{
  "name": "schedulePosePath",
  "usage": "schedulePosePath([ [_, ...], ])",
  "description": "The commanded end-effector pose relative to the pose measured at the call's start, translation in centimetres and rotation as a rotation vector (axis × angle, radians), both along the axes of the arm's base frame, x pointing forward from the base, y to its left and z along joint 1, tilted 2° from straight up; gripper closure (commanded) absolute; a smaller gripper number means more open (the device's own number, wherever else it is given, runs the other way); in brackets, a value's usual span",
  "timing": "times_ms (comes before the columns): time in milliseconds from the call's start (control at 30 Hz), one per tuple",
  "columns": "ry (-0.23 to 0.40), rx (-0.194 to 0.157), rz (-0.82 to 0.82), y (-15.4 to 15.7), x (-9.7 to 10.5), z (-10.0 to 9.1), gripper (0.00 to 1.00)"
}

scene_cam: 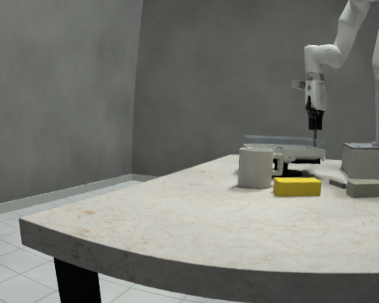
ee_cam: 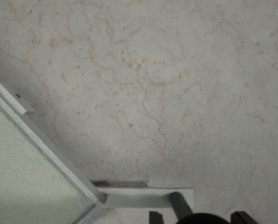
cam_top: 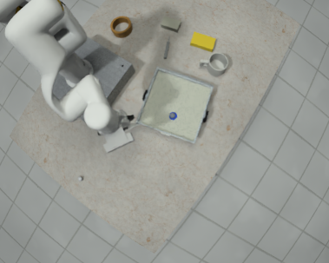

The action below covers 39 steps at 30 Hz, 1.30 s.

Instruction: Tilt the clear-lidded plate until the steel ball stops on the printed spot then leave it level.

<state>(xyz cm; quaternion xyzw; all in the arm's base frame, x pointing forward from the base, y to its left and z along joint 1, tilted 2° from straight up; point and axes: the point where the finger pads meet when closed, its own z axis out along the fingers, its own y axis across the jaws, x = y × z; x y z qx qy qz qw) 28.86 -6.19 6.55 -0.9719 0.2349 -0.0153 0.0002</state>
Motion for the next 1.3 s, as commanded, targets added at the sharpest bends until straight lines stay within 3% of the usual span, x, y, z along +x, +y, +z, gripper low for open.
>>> schedulePosePath([
  [0,-0.004,0.000,0.001,0.01,0.15,0.12,1.00],
  [1267,-0.004,0.000,0.000,0.01,-0.04,-0.08,1.00],
])
